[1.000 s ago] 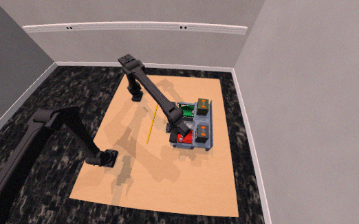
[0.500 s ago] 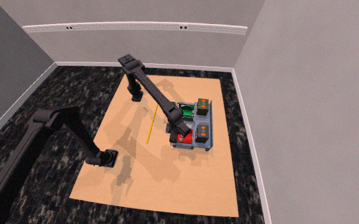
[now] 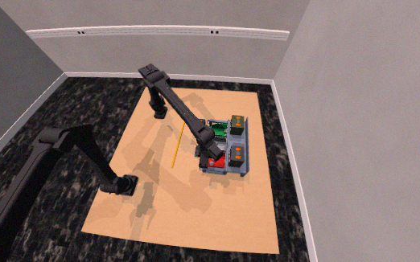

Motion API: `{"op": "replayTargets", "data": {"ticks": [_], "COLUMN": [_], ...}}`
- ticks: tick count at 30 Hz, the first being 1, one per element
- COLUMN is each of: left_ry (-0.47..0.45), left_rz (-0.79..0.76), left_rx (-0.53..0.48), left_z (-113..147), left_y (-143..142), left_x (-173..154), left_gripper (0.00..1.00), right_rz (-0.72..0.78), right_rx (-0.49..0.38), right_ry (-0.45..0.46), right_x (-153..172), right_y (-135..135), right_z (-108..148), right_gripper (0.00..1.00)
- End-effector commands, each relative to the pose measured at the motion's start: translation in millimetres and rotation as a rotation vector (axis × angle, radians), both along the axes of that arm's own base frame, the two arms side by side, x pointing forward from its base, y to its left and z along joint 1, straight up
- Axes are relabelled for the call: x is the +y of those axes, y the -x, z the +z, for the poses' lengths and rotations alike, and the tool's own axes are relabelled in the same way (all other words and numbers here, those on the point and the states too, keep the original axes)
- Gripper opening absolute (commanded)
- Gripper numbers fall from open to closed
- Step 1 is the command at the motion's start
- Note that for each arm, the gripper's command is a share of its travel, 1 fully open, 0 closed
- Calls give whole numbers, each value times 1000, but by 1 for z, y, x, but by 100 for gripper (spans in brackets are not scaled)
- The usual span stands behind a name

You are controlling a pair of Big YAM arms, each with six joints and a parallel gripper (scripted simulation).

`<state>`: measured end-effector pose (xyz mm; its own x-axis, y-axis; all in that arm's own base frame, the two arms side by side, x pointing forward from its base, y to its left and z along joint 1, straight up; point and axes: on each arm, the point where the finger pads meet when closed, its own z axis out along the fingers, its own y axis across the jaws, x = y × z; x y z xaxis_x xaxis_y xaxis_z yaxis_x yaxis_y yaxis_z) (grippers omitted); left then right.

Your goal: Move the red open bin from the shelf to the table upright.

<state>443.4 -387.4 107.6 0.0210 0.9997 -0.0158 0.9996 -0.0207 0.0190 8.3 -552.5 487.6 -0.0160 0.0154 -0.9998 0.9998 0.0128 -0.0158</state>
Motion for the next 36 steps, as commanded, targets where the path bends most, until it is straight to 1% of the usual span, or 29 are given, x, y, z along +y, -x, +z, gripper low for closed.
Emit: {"op": "replayTargets", "data": {"ticks": [1,9,11,12,13,16,17,24,26,28,29,32,36], "left_ry": [-3,-4,-4,27,25,-3,-4,-4,10,10,29,10,-2], "left_rz": [16,16,16,16,16,16,16,16,16,16,16,16,16], "left_rx": [8,8,8,-27,-25,7,8,8,-7,-7,-30,-7,5], "left_z": [-17,-34,-34,-10,-13,-43,-45,-55,-45,-45,-34,-49,-57], "left_y": [-4,-4,-4,-5,-5,-4,-4,-4,-5,-5,-13,-7,-4], "left_x": [2,2,2,1,1,2,2,2,1,1,-5,-1,2], "left_gripper": [90,90,90,90,90,90,90,90,90,90,90,90,90], "right_rz": [-7,-7,-7,-7,-7,-7,-7,-7,-7,-7,-7,-7,-7], "right_rx": [-16,-16,-16,-16,-16,-16,-16,-16,-16,-16,-16,-16,-16], "right_ry": [15,15,15,15,15,15,15,15,15,15,15,15,15], "right_x": [8,8,8,8,8,8,8,8,8,8,8,8,8], "right_y": [6,6,6,6,6,6,6,6,6,6,6,6,6], "right_z": [13,13,13,13,13,13,13,13,13,13,13,13,13], "right_gripper": [100,100,100,100,100,100,100,100,100,100,100,100,100]}}
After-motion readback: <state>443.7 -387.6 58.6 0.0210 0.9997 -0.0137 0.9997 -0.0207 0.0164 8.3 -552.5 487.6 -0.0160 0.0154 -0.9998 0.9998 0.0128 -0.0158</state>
